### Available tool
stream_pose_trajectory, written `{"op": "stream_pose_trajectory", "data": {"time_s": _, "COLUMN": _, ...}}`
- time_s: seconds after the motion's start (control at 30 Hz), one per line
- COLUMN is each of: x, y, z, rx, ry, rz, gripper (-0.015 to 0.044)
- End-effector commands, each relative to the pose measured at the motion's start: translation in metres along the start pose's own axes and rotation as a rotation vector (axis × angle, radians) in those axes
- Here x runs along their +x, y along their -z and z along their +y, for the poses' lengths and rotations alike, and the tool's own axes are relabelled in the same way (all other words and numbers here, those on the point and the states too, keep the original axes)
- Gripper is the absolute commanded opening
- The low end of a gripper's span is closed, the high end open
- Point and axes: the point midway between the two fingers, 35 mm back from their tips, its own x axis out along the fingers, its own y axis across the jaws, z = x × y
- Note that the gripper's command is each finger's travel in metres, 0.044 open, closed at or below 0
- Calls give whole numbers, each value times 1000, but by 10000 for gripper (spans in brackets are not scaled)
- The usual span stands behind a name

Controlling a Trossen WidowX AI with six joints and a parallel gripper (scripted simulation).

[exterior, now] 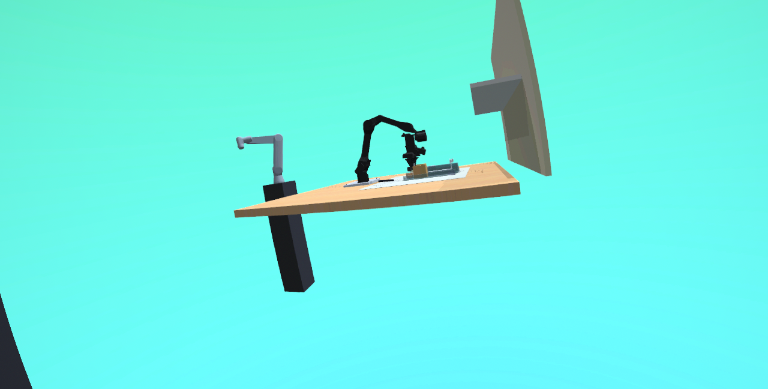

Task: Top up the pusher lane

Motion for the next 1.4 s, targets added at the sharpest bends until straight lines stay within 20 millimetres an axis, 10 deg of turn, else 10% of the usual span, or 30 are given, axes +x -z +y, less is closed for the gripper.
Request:
{"op": "stream_pose_trajectory", "data": {"time_s": 0.0, "x": 2, "y": -5, "z": 0, "rx": -1, "ry": 1, "rz": -22, "gripper": 0}}
{"op": "stream_pose_trajectory", "data": {"time_s": 1.37, "x": 17, "y": -3, "z": 0, "rx": -1, "ry": 1, "rz": -22, "gripper": 0}}
